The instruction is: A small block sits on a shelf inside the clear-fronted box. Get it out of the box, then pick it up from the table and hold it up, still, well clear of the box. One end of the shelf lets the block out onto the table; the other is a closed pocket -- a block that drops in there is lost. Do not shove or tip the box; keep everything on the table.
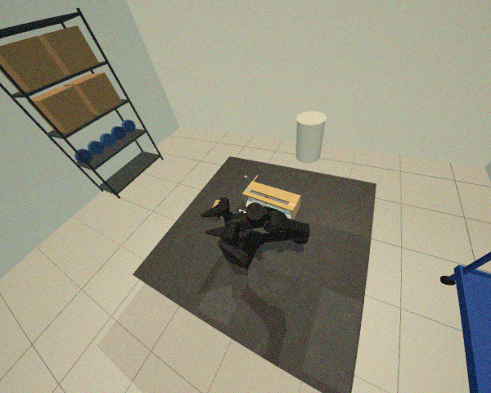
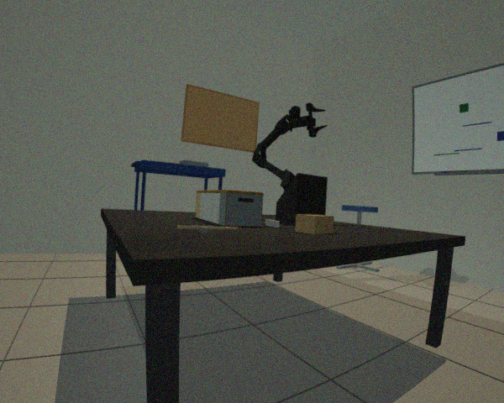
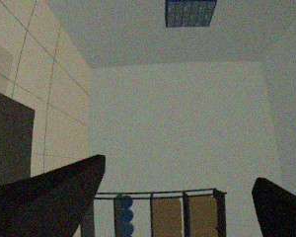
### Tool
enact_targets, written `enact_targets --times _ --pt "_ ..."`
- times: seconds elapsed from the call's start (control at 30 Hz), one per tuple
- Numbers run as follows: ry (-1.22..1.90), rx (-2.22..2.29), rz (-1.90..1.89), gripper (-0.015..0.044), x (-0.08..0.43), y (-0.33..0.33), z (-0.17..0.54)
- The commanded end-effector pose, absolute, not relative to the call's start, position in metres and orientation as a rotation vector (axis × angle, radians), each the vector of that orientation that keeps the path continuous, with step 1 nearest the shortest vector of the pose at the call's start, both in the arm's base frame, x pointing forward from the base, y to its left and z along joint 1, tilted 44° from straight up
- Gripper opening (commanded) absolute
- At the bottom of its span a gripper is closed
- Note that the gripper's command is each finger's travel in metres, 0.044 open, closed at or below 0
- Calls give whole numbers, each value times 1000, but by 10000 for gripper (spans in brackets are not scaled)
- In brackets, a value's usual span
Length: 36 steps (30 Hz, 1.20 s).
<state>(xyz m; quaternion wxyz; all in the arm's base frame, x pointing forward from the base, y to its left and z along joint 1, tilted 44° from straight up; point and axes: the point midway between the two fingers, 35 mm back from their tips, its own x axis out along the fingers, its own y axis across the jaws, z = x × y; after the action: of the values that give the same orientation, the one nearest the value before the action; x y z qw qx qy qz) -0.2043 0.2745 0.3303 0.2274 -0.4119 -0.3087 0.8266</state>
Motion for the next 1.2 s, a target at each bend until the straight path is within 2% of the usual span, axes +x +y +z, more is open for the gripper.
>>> enact_targets --times 0.0,0.27,0.6,0.87,1.17 --pt "-828 -1136 2273 400 -202 276 329" --pt "35 -1059 1934 400 -103 341 279" --pt "645 -750 1412 400 17 363 232" --pt "979 -454 917 400 112 343 191" --pt "1204 -44 274 400 208 284 146"
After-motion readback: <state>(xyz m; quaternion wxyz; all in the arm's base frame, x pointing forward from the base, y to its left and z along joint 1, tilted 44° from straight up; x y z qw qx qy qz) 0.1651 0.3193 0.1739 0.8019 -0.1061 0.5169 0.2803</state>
